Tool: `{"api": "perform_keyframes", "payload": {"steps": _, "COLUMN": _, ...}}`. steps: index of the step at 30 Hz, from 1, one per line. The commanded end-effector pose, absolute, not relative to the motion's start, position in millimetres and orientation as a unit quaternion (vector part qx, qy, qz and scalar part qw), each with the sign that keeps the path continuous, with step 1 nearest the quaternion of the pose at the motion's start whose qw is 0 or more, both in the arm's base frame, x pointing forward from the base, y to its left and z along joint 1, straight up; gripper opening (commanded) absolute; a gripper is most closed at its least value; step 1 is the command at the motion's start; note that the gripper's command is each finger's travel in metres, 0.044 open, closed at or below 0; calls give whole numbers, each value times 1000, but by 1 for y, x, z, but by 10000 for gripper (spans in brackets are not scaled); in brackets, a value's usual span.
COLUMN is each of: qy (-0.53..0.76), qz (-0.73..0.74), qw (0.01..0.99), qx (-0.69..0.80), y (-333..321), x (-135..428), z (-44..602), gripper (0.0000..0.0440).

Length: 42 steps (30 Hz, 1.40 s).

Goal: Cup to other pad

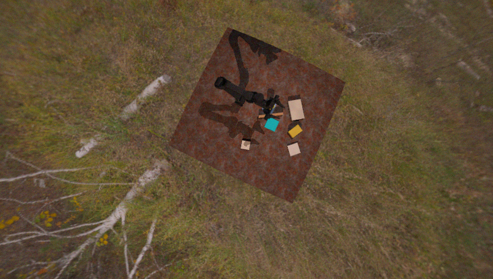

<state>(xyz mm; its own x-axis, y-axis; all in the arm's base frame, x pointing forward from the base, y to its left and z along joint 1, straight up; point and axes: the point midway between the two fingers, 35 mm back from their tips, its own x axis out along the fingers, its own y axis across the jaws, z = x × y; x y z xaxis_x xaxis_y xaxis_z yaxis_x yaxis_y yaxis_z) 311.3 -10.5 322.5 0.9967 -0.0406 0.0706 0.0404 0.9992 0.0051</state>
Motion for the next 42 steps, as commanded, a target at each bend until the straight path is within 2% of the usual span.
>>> {"api": "perform_keyframes", "payload": {"steps": 1, "qy": -35, "qz": -19, "qw": 999, "qx": 2, "y": -10, "x": 311, "z": 323, "gripper": 374}}
{"api": "perform_keyframes", "payload": {"steps": 11, "qy": -8, "qz": -10, "qw": 1000, "qx": 18, "y": -6, "x": 307, "z": 323, "gripper": 112}}
{"api": "perform_keyframes", "payload": {"steps": 13, "qy": 2, "qz": -8, "qw": 1000, "qx": 25, "y": -5, "x": 307, "z": 322, "gripper": 78}}
{"api": "perform_keyframes", "payload": {"steps": 16, "qy": 15, "qz": -4, "qw": 999, "qx": 37, "y": -2, "x": 307, "z": 322, "gripper": 85}}
{"api": "perform_keyframes", "payload": {"steps": 22, "qy": 39, "qz": 6, "qw": 997, "qx": 67, "y": 3, "x": 308, "z": 325, "gripper": 143}}
{"api": "perform_keyframes", "payload": {"steps": 42, "qy": 140, "qz": 17, "qw": 973, "qx": 183, "y": 22, "x": 311, "z": 328, "gripper": 142}}
